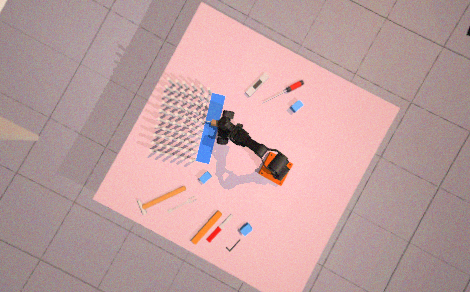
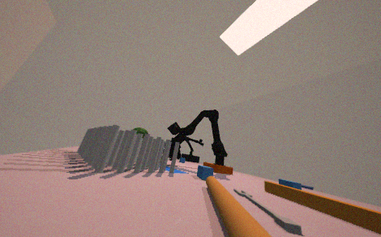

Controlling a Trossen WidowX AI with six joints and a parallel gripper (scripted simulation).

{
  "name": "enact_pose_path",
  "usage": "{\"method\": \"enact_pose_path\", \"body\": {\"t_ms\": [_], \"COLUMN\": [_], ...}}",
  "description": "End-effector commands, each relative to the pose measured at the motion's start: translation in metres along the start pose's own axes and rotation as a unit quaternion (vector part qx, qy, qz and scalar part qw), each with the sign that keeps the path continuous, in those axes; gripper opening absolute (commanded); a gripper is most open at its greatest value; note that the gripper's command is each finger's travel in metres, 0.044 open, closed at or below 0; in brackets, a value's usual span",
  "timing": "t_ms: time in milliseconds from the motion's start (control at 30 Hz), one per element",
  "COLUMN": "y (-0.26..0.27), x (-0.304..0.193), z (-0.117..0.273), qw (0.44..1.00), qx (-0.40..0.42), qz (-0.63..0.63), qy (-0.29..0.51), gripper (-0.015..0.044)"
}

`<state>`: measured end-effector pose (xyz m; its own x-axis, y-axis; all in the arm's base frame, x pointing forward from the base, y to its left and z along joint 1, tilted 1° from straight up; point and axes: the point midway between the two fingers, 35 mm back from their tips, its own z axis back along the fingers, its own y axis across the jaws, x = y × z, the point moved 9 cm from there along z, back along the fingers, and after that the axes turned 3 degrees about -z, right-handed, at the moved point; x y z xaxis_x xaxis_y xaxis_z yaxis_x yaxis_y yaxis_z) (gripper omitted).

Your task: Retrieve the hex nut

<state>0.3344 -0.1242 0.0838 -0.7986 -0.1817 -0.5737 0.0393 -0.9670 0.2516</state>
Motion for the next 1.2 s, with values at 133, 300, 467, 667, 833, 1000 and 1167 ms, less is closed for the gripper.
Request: {"method": "enact_pose_path", "body": {"t_ms": [133,300,467,667,833,1000,1167], "y": [0.001,0.003,0.006,0.008,0.009,0.009,0.01], "x": [0.003,0.006,0.009,0.013,0.016,0.02,0.022], "z": [0.0,0.002,0.004,0.006,0.008,0.01,0.012], "qw": [1.0,1.0,1.0,1.0,1.0,1.0,1.0], "qx": [-0.001,-0.001,-0.001,-0.001,-0.001,-0.002,-0.002], "qz": [-0.002,-0.002,-0.001,-0.001,-0.001,-0.001,-0.001], "qy": [-0.002,-0.002,-0.002,-0.002,-0.003,-0.003,-0.003], "gripper": [0.0,0.0,0.0,0.0,0.0,0.0,0.0]}}
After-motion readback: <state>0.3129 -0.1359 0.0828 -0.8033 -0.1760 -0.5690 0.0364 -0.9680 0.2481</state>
